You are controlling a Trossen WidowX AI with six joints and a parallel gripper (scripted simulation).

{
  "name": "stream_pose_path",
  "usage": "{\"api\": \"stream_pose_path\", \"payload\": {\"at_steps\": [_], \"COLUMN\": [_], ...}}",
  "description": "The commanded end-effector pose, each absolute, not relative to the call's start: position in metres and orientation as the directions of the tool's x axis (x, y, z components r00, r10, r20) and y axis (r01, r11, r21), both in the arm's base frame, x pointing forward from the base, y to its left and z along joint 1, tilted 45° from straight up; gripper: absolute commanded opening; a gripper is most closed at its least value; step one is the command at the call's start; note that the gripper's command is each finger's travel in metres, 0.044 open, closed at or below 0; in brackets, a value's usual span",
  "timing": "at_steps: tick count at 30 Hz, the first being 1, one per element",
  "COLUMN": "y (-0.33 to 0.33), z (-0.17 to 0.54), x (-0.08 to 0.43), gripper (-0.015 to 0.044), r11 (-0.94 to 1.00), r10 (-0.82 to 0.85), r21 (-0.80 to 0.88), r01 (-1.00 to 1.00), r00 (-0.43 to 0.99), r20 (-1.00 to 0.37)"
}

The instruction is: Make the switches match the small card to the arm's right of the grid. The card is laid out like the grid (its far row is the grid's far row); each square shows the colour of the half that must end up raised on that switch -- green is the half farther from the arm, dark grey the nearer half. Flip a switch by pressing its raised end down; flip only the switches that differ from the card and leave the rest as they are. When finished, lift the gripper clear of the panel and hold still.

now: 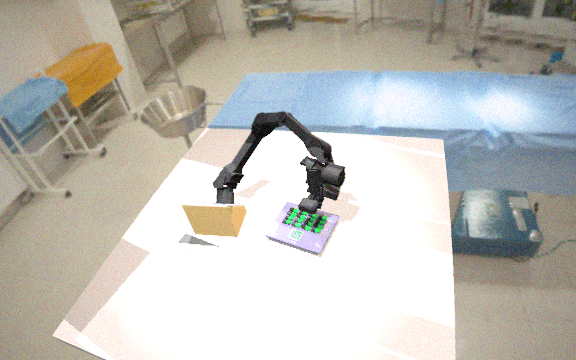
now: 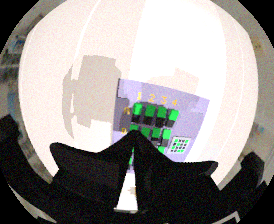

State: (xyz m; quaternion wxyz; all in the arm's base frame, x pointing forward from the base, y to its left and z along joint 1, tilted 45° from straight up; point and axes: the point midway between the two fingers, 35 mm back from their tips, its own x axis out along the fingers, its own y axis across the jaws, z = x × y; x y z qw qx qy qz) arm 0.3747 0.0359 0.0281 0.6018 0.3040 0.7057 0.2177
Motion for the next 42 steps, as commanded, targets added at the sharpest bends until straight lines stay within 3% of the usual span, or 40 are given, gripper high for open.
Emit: {"api": "stream_pose_path", "payload": {"at_steps": [1,9,13,42], "y": [0.024,0.008,0.033,0.049], "z": [0.04,0.023,-0.002,-0.019], "x": [0.376,0.391,0.388,0.386], "gripper": [0.0,0.0,0.0,0.0], "r11": [0.722,0.723,0.722,0.721], "r10": [0.69,0.689,0.691,0.692], "r21": [0.673,0.672,0.673,0.674], "r01": [0.161,0.161,0.16,0.16], "r00": [-0.095,-0.094,-0.119,-0.119], "r20": [-0.718,-0.718,-0.713,-0.712]}}
